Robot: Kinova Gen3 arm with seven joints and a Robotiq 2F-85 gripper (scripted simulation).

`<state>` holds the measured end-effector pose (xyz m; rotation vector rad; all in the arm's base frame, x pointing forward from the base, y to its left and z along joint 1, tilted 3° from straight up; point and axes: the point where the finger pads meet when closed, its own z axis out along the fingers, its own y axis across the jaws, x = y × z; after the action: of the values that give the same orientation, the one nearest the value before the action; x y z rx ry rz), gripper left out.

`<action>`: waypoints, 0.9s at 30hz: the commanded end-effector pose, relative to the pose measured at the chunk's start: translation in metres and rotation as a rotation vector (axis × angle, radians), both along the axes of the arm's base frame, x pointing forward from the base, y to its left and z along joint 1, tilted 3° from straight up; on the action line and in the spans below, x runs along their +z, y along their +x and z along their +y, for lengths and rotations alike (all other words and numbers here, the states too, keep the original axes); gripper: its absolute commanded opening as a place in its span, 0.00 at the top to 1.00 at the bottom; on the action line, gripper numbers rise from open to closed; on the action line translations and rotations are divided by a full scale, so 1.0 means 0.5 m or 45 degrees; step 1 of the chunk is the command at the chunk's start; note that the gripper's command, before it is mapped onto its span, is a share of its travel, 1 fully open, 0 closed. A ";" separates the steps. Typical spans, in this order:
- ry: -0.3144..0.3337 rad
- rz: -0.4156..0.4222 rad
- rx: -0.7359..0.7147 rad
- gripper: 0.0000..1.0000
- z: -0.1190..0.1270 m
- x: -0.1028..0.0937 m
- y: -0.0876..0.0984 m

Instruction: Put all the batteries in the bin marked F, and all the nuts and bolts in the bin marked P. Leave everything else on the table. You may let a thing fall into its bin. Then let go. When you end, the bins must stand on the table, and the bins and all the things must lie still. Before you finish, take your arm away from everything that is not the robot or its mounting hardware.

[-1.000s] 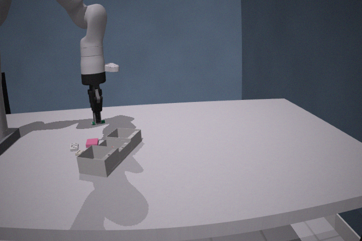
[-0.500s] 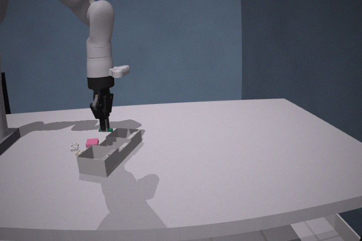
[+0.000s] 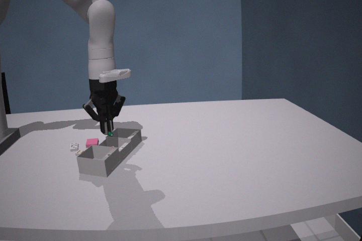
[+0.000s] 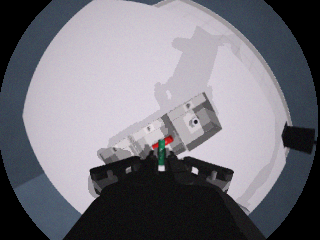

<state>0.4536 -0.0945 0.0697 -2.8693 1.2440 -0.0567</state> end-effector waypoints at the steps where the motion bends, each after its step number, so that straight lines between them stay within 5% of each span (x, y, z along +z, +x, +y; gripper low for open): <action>1: -0.007 -0.009 -0.114 0.95 0.005 0.005 0.004; 21: 0.042 -0.016 -1.259 0.95 0.005 0.005 0.004; 27: 0.044 -0.016 -1.304 0.95 0.010 0.005 0.005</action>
<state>0.4548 -0.0931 0.0710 -1.8738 2.4873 -0.0521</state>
